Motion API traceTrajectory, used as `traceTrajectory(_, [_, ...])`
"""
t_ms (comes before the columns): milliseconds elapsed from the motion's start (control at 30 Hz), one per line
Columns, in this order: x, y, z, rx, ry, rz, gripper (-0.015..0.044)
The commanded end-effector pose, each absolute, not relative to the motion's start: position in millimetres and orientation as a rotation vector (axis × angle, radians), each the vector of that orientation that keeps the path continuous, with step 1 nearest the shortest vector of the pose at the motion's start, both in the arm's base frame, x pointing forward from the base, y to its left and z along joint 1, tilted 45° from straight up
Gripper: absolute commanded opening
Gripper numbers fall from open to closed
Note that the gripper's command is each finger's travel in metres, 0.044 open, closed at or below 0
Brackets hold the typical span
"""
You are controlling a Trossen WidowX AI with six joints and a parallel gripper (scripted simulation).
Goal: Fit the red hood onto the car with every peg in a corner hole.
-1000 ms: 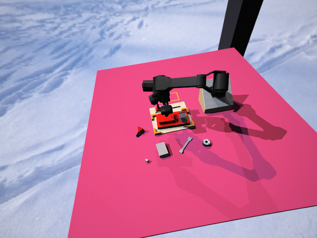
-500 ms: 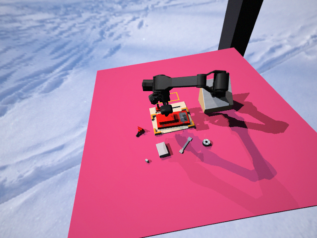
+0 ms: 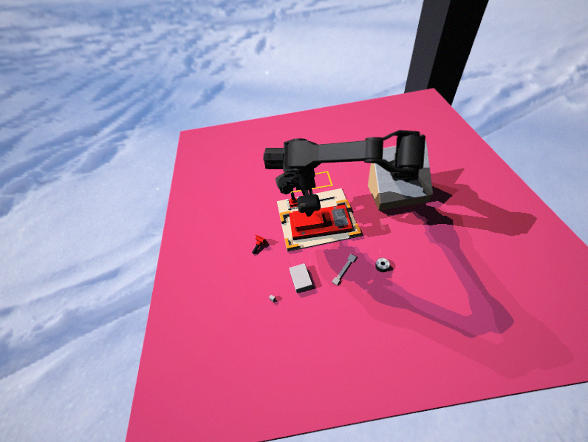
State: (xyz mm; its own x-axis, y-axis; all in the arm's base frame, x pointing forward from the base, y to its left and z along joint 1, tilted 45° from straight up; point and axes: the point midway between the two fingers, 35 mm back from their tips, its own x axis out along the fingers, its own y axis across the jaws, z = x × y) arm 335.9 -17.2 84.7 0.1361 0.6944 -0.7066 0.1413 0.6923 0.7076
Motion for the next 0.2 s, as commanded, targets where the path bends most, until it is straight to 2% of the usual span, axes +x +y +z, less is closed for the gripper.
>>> traceTrajectory(0, [335.4, -17.9, 84.5, 0.746, 1.407, 0.459, 0.044])
traceTrajectory(167, [335.4, -17.9, 84.5, 0.746, 1.407, 0.459, 0.044])
